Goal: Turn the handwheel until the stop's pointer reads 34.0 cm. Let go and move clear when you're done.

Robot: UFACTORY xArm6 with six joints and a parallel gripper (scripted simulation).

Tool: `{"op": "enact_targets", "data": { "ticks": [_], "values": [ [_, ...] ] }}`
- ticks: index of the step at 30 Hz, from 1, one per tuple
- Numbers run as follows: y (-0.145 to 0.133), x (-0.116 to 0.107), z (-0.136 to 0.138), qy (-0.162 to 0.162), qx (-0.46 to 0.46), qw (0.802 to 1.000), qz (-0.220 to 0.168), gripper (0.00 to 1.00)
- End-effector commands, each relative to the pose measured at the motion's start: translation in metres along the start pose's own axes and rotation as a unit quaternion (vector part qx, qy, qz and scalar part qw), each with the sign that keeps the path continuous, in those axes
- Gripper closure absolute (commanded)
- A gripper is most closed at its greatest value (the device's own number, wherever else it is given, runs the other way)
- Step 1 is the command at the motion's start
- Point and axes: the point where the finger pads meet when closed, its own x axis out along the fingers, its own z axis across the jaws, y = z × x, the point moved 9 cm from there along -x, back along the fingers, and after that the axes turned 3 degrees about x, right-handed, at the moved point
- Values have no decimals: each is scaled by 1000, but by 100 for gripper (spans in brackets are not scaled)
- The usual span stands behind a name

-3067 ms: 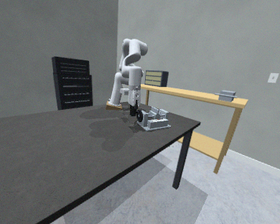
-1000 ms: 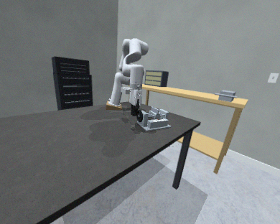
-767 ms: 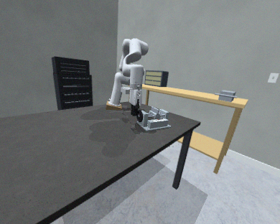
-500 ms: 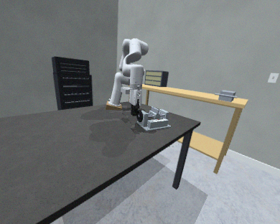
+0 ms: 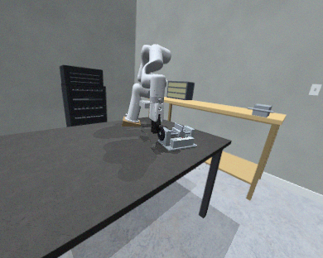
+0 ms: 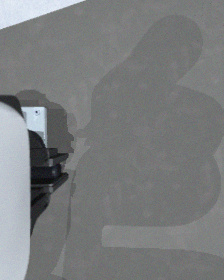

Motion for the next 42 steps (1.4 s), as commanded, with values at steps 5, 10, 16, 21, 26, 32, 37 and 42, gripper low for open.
{"op": "enact_targets", "data": {
  "ticks": [5, 10, 16, 21, 26, 32, 37, 42],
  "values": [
    [0, -2, -1, 2, 0, 1000, 0, 94],
    [0, -2, -1, 2, 0, 1000, 0, 94],
    [0, -2, -2, 2, 0, 1000, 0, 94],
    [0, -2, -3, 2, 0, 1000, 0, 94],
    [0, -1, -3, 2, 0, 1000, 0, 94],
    [0, -1, -5, 2, 0, 1000, 0, 94],
    [0, -1, -6, 2, 0, 1000, 0, 94],
    [-1, -1, -8, 2, 0, 1000, 0, 94]
  ]
}}
